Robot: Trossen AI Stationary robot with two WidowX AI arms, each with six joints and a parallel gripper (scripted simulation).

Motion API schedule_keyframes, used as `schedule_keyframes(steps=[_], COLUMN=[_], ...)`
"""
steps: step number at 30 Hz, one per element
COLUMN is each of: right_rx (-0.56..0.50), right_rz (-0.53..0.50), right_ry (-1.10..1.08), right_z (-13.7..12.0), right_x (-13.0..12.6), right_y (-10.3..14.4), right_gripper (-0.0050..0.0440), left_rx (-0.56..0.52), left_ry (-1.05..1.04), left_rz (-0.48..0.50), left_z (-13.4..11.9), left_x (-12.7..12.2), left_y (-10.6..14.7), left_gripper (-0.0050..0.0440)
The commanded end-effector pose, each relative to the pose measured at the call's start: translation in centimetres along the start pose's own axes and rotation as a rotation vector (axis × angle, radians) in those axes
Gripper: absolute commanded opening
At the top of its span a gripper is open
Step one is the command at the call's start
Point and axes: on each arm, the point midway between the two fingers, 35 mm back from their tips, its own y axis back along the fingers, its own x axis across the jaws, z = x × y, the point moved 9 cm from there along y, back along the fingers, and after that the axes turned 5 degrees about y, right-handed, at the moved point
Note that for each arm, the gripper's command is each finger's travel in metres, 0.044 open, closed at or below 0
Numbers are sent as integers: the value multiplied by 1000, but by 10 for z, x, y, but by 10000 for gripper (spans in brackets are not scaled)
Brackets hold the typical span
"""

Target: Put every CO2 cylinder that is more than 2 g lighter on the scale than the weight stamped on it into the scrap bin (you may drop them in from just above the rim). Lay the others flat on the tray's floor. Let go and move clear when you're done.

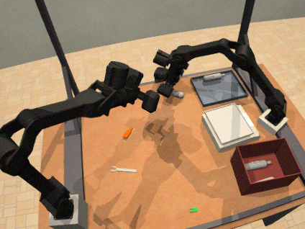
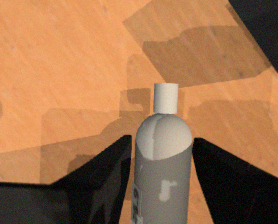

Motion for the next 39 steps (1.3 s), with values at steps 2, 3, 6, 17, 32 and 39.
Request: schedule_keyframes(steps=[2,3,6,17,32,39], right_rx=[-24,-24,-24,-24,-23,-7], right_rz=[-6,-6,-6,-6,-28,-78], right_ry=[-1,-1,-1,-1,89,422], right_z=[6,6,6,6,2,-8], right_x=[0,0,0,0,-6,-24], right_y=[5,5,5,5,8,9], right_gripper=[440,440,440,440,440,440], left_rx=[-39,-39,-39,-67,-32,-11], left_ry=[-2,-2,-2,-4,-5,-8], left_rz=[-2,-2,-2,-3,3,15], left_z=[6,6,6,16,2,-41], left_x=[0,0,0,-1,38,103], left_y=[14,14,14,50,95,136], left_gripper=[134,134,114,-1,-27,-50])
